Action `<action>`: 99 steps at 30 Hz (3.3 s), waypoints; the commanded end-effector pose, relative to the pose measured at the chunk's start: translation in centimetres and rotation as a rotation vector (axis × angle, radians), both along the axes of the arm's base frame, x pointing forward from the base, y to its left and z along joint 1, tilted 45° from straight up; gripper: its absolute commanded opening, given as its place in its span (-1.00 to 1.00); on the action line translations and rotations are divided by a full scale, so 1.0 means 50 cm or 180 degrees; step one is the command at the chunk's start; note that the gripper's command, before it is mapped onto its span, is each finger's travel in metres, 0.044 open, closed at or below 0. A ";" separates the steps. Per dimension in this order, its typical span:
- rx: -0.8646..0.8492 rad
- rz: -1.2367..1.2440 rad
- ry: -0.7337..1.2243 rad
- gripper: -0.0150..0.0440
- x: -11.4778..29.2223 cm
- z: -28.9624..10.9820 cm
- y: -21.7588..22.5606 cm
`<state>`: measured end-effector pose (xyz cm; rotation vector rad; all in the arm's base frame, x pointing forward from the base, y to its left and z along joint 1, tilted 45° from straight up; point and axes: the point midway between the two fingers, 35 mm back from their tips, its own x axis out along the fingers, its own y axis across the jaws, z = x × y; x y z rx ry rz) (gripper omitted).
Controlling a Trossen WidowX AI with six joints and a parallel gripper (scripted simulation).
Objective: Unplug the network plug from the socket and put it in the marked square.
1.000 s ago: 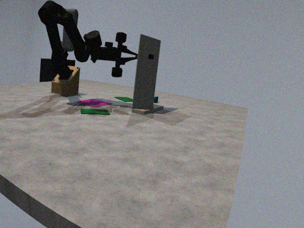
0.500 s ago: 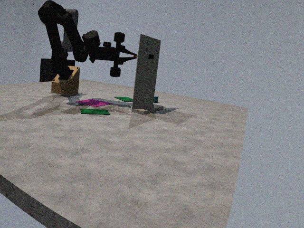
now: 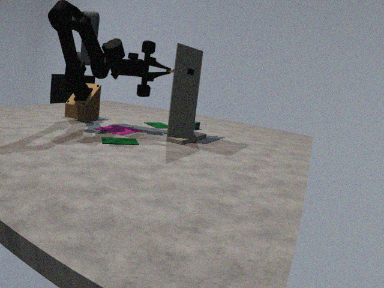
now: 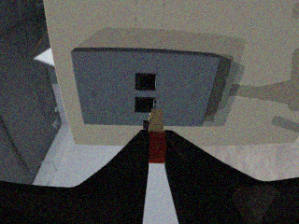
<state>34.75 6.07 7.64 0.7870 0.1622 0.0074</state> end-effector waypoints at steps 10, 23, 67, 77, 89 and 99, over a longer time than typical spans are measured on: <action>0.0017 0.0000 -0.0004 -0.49 -0.019 0.000 0.004; 0.0002 -0.0001 0.0001 -0.49 -0.026 -0.001 0.006; 0.0147 -0.0364 0.0333 -0.49 -0.066 0.051 0.051; 0.0285 -0.0977 0.0745 -0.49 -0.082 0.001 -0.011; 0.0358 -0.1756 0.1073 -0.49 -0.123 -0.038 -0.088; 0.0337 -0.2401 0.1205 -0.49 -0.168 -0.051 -0.150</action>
